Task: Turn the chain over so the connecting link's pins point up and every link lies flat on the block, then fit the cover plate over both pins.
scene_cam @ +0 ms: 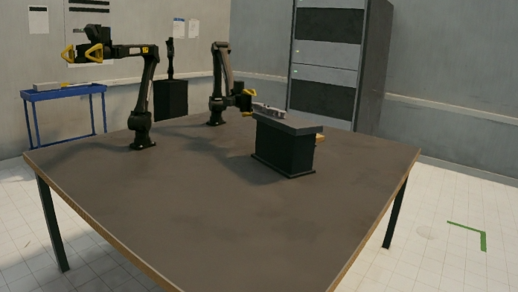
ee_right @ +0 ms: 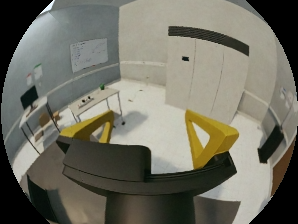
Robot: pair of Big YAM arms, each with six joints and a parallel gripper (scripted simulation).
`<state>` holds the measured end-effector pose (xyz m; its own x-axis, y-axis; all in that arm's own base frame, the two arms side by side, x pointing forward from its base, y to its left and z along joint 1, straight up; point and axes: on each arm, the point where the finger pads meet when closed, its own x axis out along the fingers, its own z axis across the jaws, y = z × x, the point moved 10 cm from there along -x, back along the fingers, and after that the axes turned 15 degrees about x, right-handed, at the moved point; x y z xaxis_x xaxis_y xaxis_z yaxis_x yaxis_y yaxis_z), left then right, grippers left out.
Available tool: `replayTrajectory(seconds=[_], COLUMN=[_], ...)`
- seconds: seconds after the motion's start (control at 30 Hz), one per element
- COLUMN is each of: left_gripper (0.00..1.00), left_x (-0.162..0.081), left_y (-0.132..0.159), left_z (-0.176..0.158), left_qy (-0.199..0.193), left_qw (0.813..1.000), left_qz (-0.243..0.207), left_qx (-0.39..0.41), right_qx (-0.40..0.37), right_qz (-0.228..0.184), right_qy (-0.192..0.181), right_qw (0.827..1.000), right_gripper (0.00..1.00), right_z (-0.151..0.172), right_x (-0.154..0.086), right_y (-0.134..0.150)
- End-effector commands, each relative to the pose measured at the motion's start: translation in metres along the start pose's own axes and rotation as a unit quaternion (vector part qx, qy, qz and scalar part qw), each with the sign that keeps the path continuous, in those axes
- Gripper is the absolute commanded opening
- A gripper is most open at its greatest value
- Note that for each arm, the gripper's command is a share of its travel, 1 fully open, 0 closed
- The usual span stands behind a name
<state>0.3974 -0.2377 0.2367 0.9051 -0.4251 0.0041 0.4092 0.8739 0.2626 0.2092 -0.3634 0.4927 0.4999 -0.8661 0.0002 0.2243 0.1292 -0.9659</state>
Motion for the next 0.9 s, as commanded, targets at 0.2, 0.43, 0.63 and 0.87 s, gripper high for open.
replayTrajectory(seconds=[0.2,0.43,0.63,0.87], left_gripper=[1.00,1.00,1.00,1.00], left_x=[-0.025,-0.035,-0.051,-0.065], left_y=[-0.003,-0.004,-0.004,-0.004], left_z=[0.011,0.008,0.006,0.006], left_qy=[-0.019,-0.010,-0.006,-0.004], left_qw=[1.000,1.000,1.000,1.000], left_qz=[0.000,-0.002,-0.003,-0.004], left_qx=[-0.006,-0.004,-0.003,-0.002], right_qx=[0.000,0.000,0.000,0.000], right_qz=[-0.014,-0.014,-0.014,-0.014], right_qy=[-0.008,-0.008,-0.008,-0.008], right_qw=[1.000,1.000,1.000,1.000], right_gripper=[1.00,1.00,1.00,1.00], right_z=[0.007,0.007,0.007,0.007], right_x=[-0.004,-0.004,-0.004,-0.004], right_y=[-0.009,-0.009,-0.009,-0.009])
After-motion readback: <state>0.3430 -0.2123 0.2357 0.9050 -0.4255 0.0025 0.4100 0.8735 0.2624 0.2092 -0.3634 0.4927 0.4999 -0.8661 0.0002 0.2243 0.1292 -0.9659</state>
